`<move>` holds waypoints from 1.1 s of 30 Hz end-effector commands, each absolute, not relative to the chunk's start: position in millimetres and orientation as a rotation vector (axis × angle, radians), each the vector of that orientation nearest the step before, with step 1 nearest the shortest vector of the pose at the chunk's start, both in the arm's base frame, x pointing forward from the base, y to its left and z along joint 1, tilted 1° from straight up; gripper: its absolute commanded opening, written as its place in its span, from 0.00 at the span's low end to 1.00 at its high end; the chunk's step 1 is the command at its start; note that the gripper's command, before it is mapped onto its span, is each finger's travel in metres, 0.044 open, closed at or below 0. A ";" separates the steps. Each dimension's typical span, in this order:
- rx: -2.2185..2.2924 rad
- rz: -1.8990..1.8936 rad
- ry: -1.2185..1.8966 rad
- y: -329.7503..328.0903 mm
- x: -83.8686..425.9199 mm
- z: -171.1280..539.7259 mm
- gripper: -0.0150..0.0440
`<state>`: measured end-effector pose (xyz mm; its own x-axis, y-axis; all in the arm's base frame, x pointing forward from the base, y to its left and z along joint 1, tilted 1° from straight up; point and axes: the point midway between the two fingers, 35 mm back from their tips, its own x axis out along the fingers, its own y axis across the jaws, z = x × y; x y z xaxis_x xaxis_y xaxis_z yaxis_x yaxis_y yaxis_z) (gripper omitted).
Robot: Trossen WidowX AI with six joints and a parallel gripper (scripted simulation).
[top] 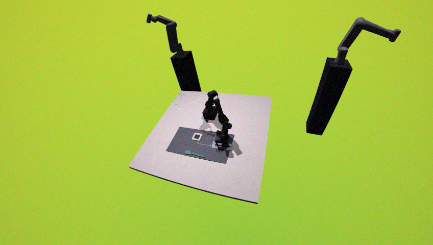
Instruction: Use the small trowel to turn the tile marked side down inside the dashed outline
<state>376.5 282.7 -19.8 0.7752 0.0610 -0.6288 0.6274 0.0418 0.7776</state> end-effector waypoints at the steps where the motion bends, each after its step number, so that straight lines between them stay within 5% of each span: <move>1: 1.484 -0.469 0.592 283.8 376.9 -19.7 0.38; 13: 1.484 -0.469 0.592 283.8 376.9 -18.9 0.25; 33: 1.480 -0.480 0.590 275.3 380.3 39.9 0.25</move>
